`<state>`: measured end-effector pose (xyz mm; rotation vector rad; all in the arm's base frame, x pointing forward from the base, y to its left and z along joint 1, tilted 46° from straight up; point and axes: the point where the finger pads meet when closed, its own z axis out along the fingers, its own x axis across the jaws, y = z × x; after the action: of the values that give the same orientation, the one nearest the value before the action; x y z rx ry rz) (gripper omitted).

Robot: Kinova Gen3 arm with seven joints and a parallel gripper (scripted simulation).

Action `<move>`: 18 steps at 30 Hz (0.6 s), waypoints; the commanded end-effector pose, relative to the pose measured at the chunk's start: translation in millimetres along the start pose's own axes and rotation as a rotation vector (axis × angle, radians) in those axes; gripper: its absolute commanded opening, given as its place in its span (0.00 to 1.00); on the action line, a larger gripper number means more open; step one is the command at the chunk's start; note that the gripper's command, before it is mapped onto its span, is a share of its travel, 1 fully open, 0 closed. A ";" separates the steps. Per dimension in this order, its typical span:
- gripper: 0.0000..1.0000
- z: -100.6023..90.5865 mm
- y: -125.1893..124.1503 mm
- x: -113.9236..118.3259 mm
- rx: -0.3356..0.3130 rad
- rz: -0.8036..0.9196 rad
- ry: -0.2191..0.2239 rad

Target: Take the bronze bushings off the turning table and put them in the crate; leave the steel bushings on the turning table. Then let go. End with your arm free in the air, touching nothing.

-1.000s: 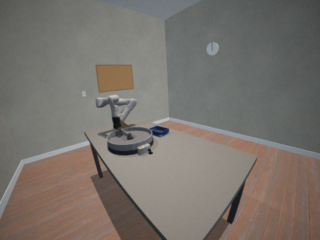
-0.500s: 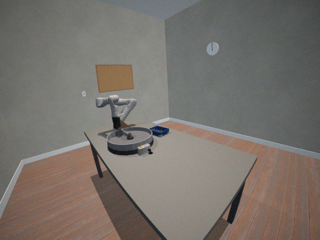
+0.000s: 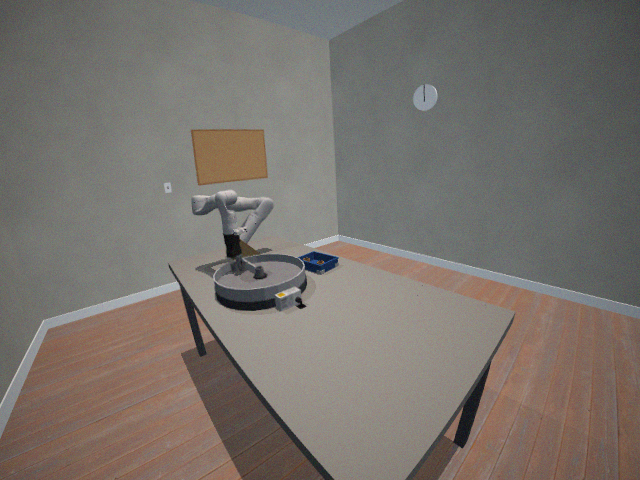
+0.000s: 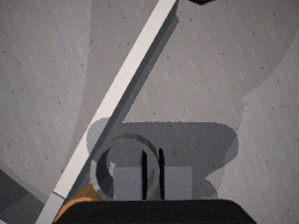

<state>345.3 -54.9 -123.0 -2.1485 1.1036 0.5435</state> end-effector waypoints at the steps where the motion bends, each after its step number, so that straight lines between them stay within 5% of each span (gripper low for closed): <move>1: 0.00 -0.9 -0.1 0.5 0.000 0.000 0.002; 18: 0.00 -8.4 -0.1 0.5 0.000 0.000 0.002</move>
<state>345.8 -60.1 -117.8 -2.1484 1.1035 0.5438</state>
